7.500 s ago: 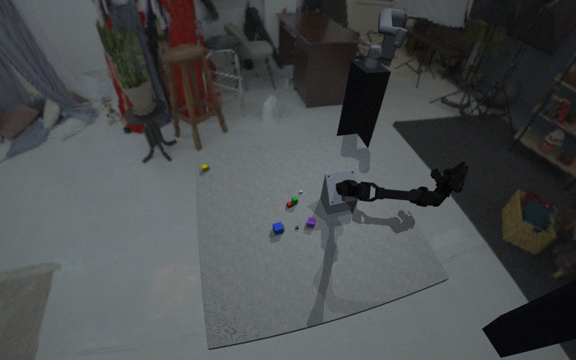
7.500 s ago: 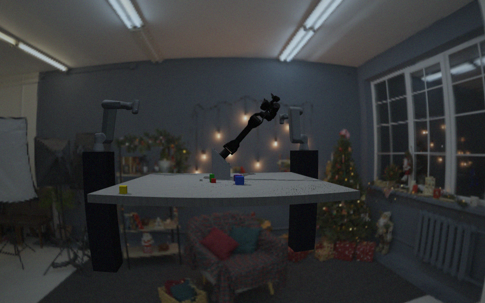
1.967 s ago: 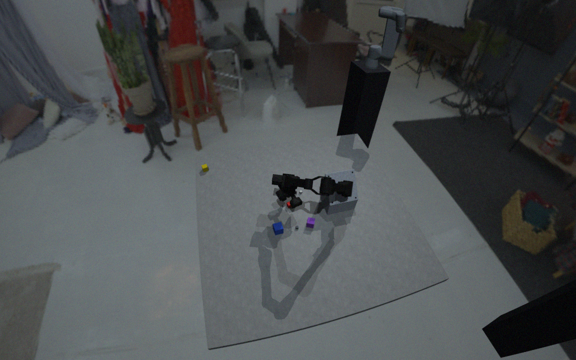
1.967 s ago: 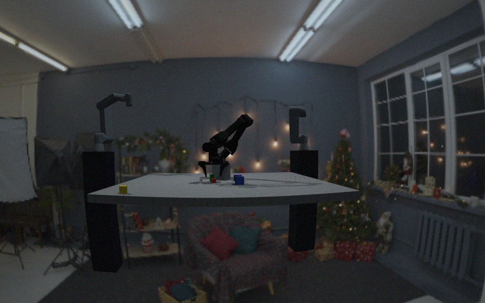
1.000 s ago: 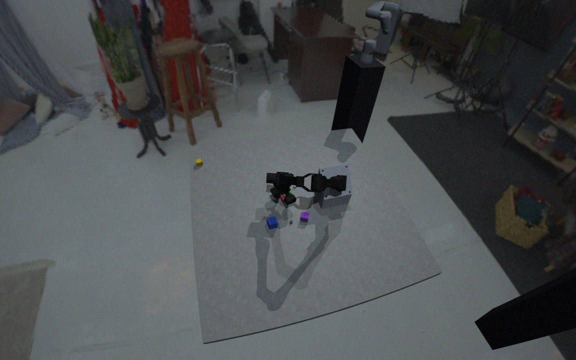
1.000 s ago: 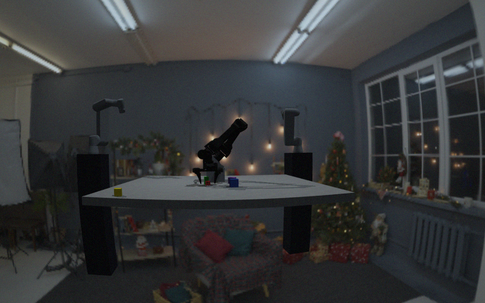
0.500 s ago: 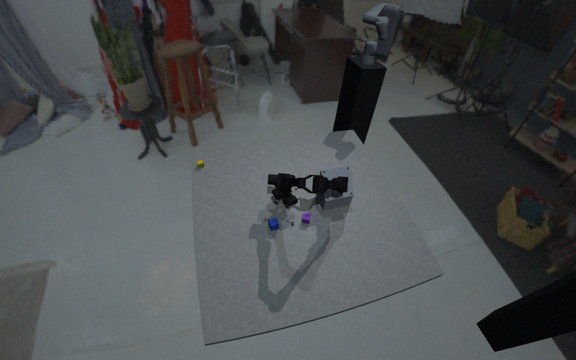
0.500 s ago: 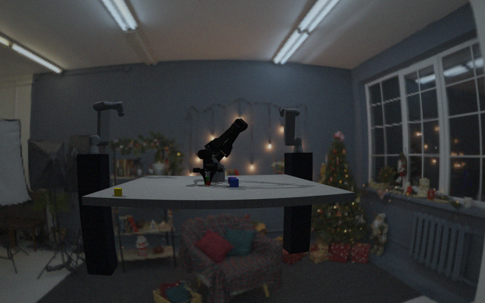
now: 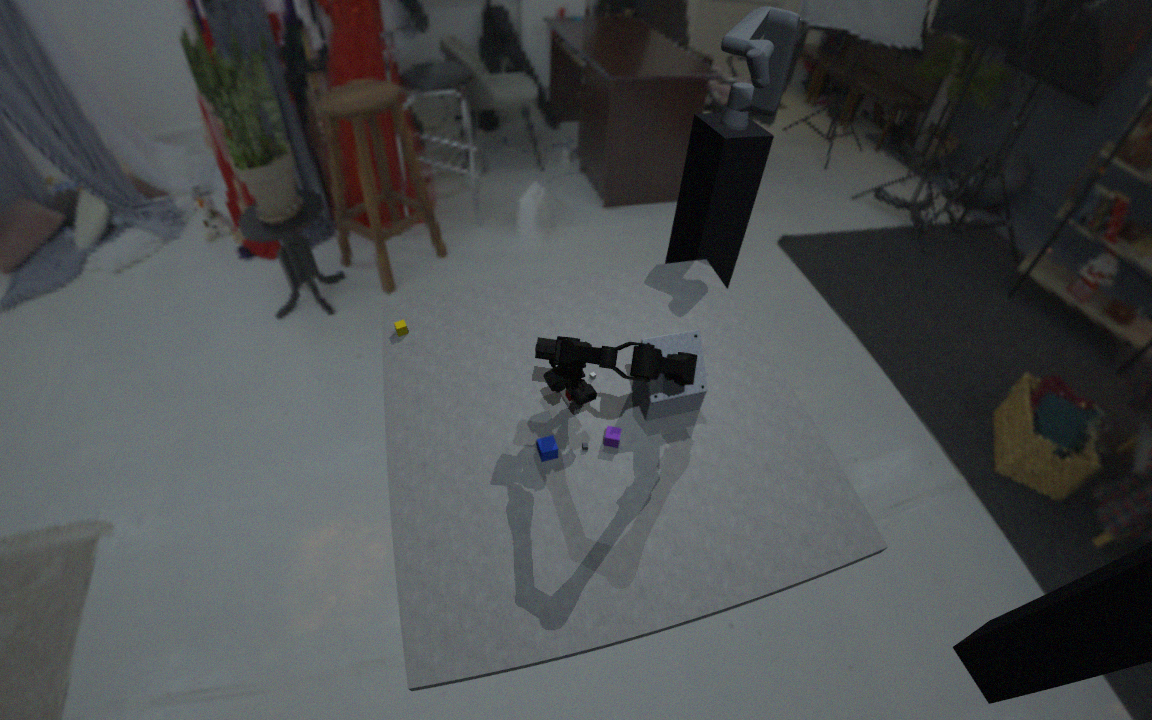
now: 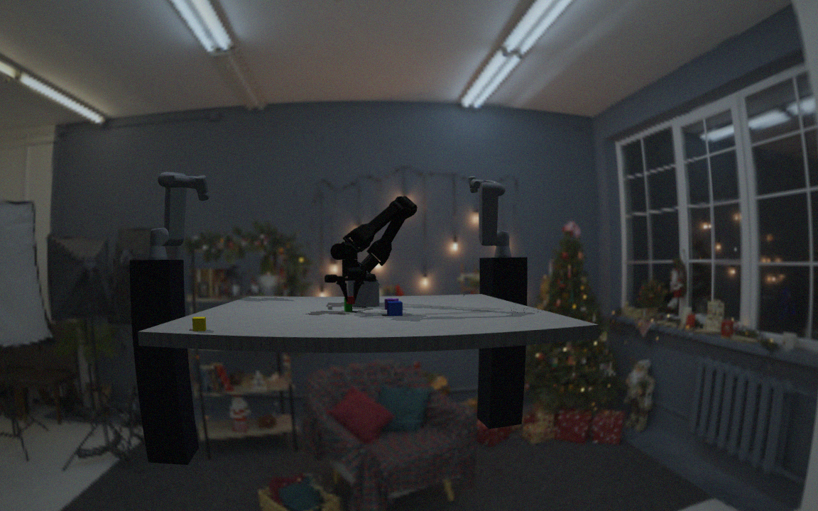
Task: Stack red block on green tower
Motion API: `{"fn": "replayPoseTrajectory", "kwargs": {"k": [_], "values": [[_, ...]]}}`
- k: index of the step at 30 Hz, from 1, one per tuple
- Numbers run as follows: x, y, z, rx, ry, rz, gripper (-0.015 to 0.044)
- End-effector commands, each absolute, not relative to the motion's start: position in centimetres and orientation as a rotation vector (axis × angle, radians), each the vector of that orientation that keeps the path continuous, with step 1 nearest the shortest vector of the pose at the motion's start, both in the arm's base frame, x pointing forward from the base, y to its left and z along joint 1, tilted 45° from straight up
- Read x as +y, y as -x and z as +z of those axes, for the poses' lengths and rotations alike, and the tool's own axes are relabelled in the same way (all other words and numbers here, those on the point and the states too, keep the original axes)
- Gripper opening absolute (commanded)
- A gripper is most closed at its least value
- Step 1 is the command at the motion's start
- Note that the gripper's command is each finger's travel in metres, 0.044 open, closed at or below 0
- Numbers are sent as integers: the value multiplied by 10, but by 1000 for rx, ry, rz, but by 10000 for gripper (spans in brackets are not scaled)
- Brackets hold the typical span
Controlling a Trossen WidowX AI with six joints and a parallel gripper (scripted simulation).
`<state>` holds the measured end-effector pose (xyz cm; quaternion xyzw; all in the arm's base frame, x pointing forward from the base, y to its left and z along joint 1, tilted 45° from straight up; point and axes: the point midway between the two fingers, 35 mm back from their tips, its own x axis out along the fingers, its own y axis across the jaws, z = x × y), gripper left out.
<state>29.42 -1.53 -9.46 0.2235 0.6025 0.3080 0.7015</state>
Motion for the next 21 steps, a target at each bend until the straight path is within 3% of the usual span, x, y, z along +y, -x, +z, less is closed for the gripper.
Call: {"fn": "replayPoseTrajectory", "kwargs": {"k": [1,21], "values": [[-31,-294,-80,1335,-488,683,0],[-77,-282,-37,1337,-485,680,0]]}}
